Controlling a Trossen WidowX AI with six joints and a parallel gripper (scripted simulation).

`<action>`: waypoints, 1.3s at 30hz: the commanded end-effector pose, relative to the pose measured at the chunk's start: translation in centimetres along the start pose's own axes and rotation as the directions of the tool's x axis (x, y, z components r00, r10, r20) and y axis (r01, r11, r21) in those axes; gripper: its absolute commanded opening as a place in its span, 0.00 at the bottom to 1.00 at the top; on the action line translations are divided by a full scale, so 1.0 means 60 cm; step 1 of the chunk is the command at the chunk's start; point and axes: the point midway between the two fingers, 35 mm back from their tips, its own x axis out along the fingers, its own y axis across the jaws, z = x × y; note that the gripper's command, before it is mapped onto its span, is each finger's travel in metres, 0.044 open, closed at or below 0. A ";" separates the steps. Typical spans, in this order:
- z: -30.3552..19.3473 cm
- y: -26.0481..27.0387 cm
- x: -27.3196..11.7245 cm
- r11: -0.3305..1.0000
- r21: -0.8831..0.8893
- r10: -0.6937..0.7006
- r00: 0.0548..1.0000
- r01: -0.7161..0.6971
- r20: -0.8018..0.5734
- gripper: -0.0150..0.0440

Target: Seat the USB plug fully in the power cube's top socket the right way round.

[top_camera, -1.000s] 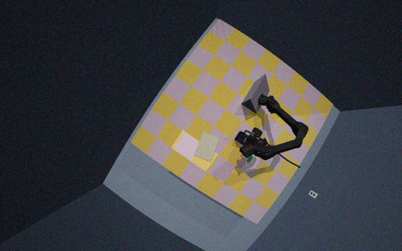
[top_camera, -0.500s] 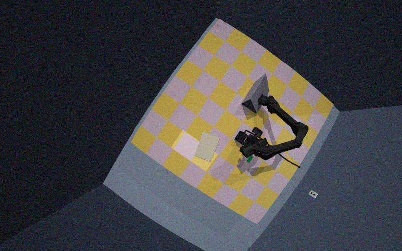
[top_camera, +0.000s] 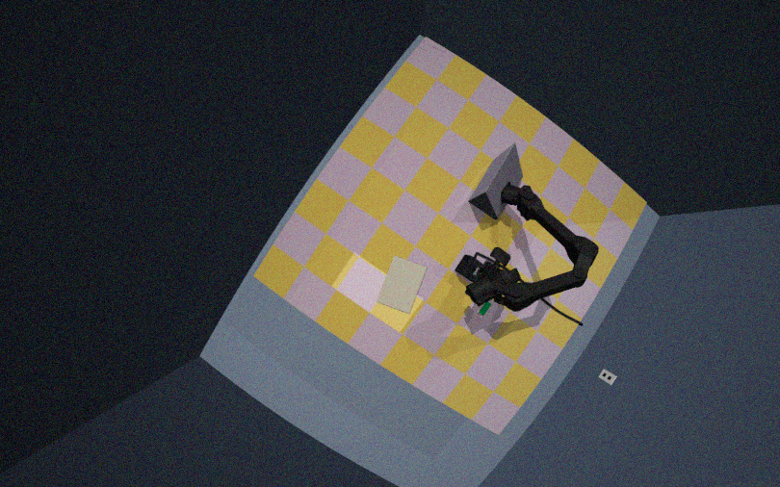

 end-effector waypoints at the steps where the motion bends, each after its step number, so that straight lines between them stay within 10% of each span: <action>1: -0.001 -0.002 -0.009 1.000 -0.006 -0.004 1.000 0.004 -0.007 0.25; 39: -0.001 -0.001 -0.034 0.994 0.107 -0.002 1.000 0.002 -0.002 0.25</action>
